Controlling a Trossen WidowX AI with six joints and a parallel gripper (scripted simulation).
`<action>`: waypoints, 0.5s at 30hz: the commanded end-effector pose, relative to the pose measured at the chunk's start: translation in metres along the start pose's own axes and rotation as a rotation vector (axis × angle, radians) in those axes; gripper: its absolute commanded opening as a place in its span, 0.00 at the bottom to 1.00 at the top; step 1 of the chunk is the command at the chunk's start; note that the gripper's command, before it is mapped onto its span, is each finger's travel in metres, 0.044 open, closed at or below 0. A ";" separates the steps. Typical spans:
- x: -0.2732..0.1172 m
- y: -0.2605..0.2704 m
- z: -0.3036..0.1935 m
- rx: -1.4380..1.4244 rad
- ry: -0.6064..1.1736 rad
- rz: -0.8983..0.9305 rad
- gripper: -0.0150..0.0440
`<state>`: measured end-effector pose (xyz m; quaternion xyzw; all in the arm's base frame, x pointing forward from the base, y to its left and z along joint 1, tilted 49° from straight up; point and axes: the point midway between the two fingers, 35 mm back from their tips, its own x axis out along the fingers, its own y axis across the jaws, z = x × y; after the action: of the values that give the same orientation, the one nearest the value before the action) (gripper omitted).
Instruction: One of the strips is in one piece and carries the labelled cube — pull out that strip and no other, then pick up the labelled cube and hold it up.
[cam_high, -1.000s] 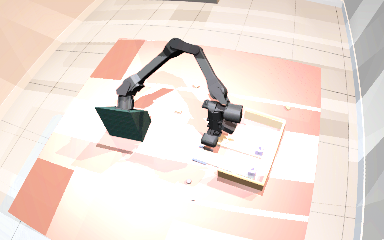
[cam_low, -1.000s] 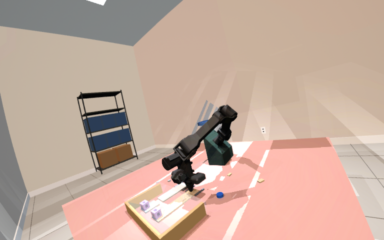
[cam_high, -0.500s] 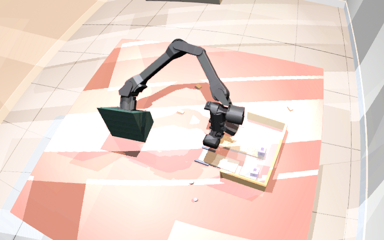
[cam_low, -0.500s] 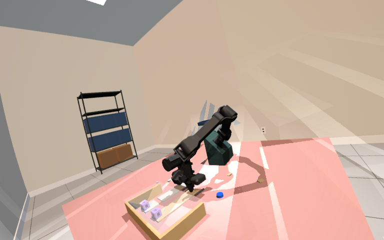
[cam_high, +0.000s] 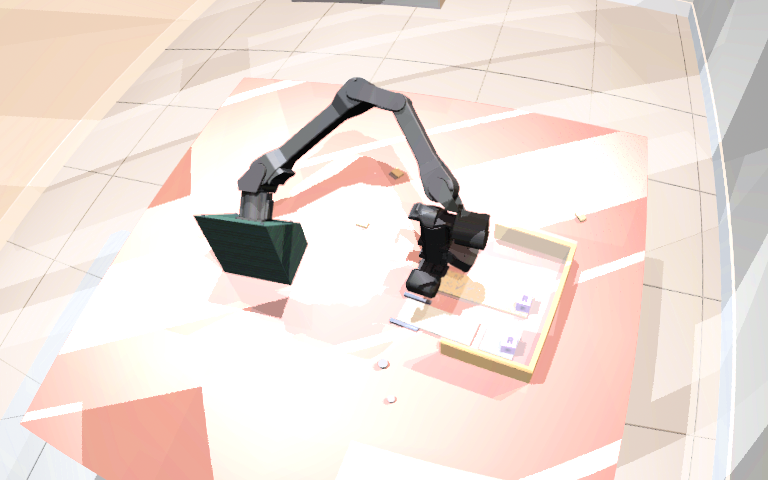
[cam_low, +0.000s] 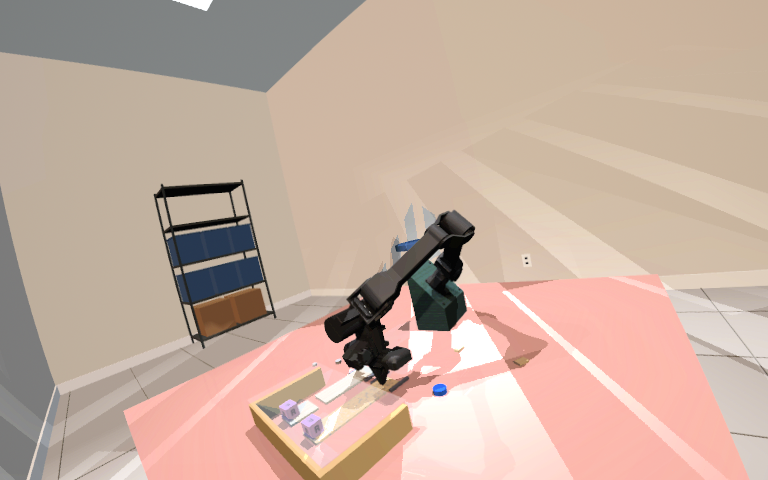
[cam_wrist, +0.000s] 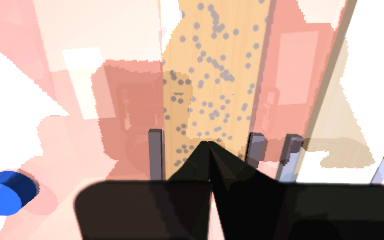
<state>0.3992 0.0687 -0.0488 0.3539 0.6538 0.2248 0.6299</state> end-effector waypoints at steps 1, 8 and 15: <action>0.001 0.001 0.000 0.006 0.001 0.006 0.25; 0.002 0.001 0.000 0.006 0.001 0.006 0.25; 0.003 0.001 0.000 0.006 0.001 0.006 0.25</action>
<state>0.3992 0.0689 -0.0491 0.3546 0.6538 0.2241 0.6298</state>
